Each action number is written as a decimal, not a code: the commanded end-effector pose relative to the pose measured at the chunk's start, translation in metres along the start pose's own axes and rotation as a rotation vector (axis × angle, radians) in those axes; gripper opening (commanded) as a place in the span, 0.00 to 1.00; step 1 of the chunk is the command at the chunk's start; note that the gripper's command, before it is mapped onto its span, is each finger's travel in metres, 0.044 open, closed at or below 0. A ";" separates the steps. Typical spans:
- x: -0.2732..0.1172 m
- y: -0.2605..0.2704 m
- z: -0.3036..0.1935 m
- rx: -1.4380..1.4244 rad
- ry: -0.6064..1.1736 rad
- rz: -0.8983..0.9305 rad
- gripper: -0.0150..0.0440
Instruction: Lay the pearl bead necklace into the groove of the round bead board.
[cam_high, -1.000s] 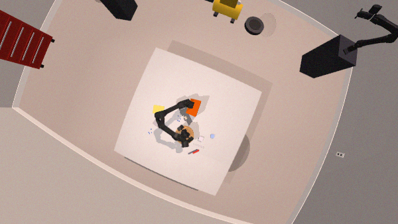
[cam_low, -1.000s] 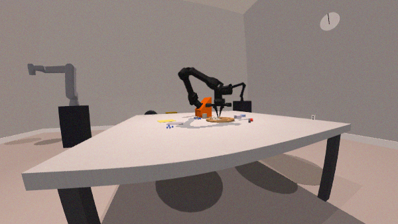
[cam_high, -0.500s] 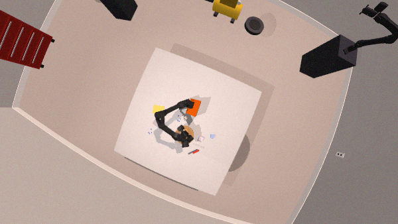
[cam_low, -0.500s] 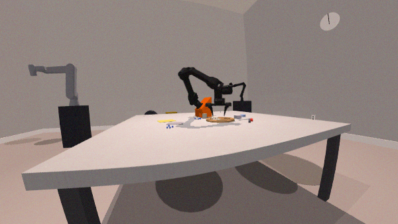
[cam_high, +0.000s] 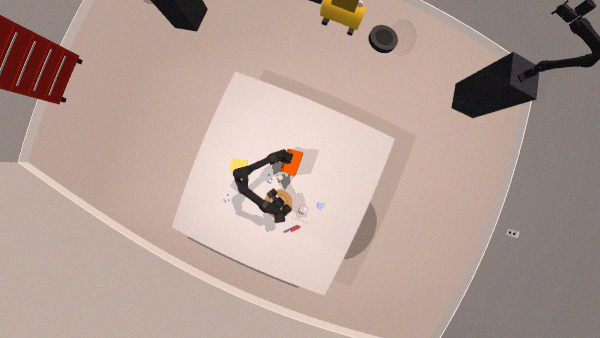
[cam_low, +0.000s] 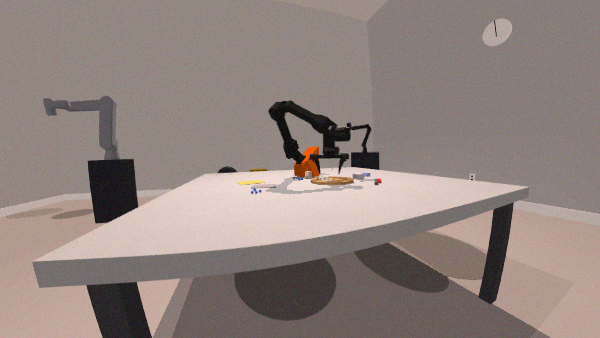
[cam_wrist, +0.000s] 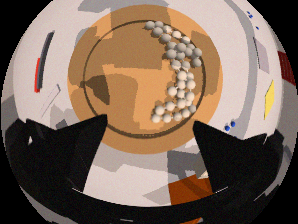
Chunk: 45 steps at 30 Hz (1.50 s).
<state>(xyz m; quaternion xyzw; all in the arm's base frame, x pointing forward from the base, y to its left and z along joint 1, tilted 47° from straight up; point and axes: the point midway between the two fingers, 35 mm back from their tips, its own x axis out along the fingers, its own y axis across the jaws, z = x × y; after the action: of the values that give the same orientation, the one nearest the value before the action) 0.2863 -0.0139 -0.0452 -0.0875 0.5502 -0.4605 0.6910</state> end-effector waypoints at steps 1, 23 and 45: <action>0.000 0.000 0.000 0.002 0.004 0.001 1.00; -0.024 -0.018 0.030 -0.121 0.004 0.001 0.78; 0.003 -0.017 0.031 -0.118 0.002 0.004 0.78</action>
<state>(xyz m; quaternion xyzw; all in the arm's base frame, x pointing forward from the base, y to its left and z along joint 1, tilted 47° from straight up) 0.3053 -0.0323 -0.0211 -0.1223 0.5753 -0.4247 0.6883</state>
